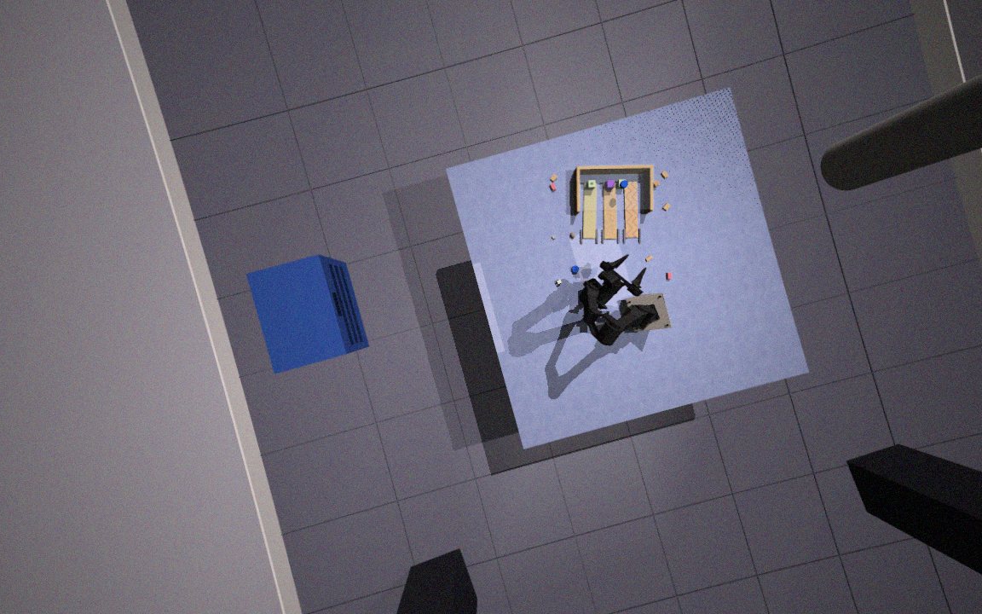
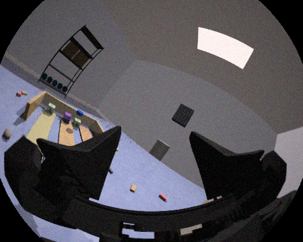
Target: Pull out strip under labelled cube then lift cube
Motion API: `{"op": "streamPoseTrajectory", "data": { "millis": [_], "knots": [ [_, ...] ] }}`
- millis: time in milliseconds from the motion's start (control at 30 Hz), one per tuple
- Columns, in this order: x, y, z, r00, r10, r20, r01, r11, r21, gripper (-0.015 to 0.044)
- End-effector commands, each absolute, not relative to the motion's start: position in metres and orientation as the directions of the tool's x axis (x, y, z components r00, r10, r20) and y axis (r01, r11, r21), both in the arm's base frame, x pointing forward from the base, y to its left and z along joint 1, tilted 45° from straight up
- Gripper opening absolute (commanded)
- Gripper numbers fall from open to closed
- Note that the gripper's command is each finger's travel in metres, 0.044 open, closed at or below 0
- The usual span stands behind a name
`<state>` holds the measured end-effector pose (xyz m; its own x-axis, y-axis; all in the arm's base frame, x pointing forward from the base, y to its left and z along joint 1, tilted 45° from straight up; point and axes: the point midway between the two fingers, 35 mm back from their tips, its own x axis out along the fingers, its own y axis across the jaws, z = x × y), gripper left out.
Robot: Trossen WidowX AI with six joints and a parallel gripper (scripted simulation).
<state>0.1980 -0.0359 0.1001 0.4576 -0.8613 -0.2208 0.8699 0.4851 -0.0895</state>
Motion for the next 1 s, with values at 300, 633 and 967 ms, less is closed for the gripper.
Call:
{"op": "streamPoseTrajectory", "data": {
  "millis": [300, 633, 967],
  "knots": [
    [0.178, -0.054, 0.008, -0.008, -0.605, -0.796, 0.944, 0.259, -0.206, 0.04],
    [0.247, -0.051, -0.01, 0.291, 0.047, -0.956, 0.863, 0.419, 0.283, 0.04],
    [0.297, -0.11, 0.068, 0.797, 0.278, -0.536, 0.277, 0.621, 0.733, 0.04]
  ]
}}
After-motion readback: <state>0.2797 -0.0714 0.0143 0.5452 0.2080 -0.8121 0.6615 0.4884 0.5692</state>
